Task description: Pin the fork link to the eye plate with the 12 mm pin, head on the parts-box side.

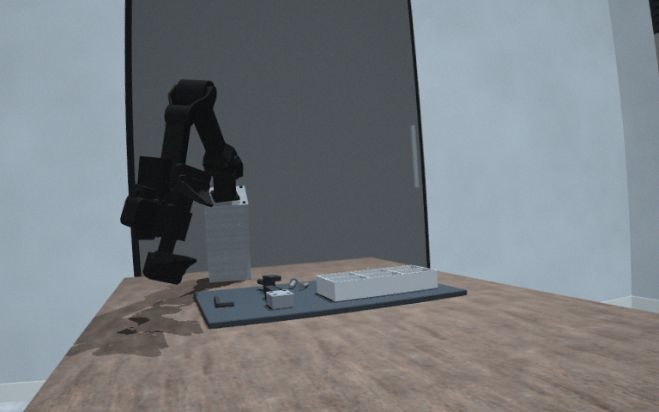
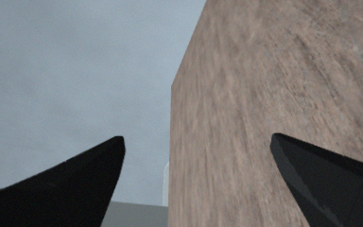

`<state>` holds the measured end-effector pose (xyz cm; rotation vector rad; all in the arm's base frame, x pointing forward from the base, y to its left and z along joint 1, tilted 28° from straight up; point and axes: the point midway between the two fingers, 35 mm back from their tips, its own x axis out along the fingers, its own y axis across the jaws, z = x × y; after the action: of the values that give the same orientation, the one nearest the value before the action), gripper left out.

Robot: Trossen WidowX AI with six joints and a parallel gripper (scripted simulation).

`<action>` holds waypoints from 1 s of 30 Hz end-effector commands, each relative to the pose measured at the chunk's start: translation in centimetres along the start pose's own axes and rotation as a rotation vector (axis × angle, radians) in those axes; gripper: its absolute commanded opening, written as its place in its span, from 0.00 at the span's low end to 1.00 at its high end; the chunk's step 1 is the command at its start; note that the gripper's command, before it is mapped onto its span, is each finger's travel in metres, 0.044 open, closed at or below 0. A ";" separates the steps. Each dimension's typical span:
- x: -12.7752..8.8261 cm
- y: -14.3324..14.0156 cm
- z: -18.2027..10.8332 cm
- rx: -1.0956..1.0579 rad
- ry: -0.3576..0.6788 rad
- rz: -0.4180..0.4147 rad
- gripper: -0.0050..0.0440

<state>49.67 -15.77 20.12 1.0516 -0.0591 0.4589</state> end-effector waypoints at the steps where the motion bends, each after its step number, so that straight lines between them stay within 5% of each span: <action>1: 0.0 0.0 0.0 0.000 0.000 0.000 0.92; 17: 0.0 0.0 0.0 0.000 0.000 0.000 0.92; 30: 0.7 -0.8 -3.9 -0.551 0.046 -0.192 0.28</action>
<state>50.18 -13.26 18.36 0.6242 -0.0580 0.3083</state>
